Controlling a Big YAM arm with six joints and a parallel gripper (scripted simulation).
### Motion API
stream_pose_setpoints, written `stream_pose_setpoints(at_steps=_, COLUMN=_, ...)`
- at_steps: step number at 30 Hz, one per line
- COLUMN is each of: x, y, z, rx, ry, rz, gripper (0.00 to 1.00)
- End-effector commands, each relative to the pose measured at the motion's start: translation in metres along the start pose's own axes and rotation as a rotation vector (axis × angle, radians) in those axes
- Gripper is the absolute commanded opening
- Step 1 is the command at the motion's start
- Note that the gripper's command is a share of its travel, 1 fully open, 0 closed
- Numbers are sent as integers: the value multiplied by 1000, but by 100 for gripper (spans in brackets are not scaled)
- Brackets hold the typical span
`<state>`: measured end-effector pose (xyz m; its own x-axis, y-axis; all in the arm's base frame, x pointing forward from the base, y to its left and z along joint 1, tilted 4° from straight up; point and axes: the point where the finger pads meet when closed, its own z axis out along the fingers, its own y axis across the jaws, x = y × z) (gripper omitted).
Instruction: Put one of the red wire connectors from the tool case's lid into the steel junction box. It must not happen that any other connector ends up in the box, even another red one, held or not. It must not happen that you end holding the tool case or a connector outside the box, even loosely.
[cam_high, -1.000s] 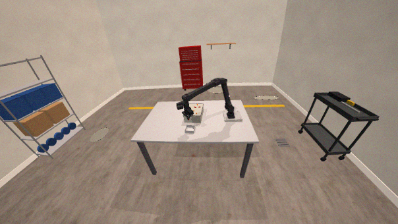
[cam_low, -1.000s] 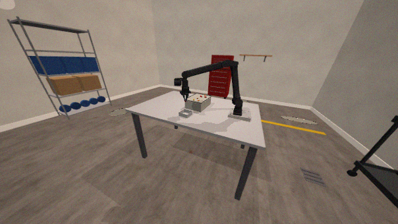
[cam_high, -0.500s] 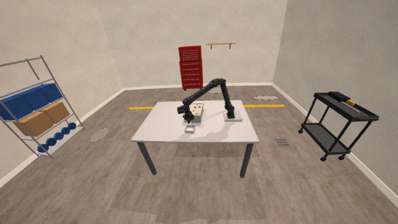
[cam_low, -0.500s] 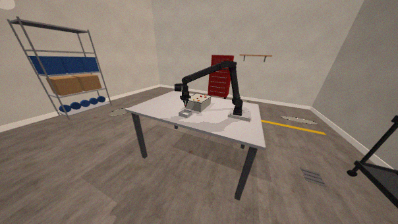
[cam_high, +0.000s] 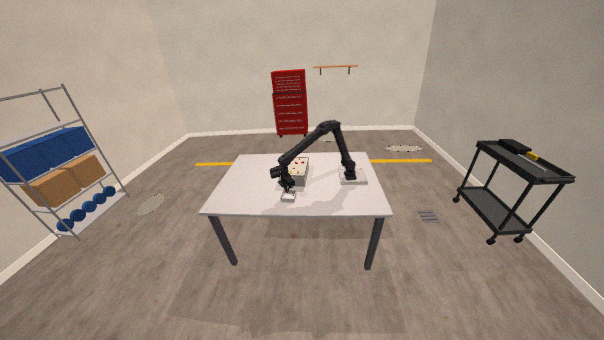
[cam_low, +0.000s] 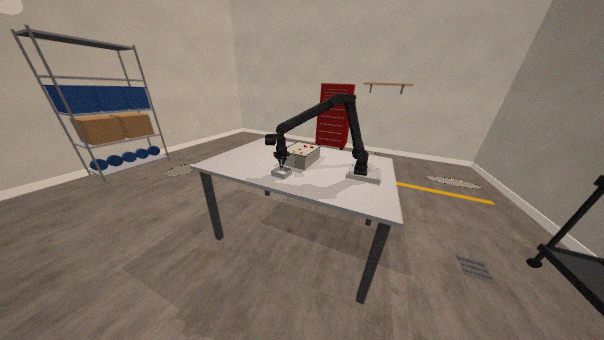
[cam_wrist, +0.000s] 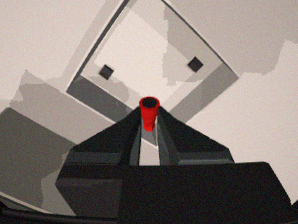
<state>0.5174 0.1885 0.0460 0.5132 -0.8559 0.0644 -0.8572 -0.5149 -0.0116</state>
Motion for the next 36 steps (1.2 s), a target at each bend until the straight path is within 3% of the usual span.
stream_pose_setpoints(at_steps=1, x=6, y=-1, z=16, rx=-2, ry=1, rz=-1, gripper=10)
stream_pose_setpoints(at_steps=15, x=3, y=-1, z=36, rx=-2, ry=1, rz=-5, gripper=10)
stream_pose_setpoints(at_steps=36, x=5, y=-4, z=37, rx=3, ry=2, rz=-2, gripper=10)
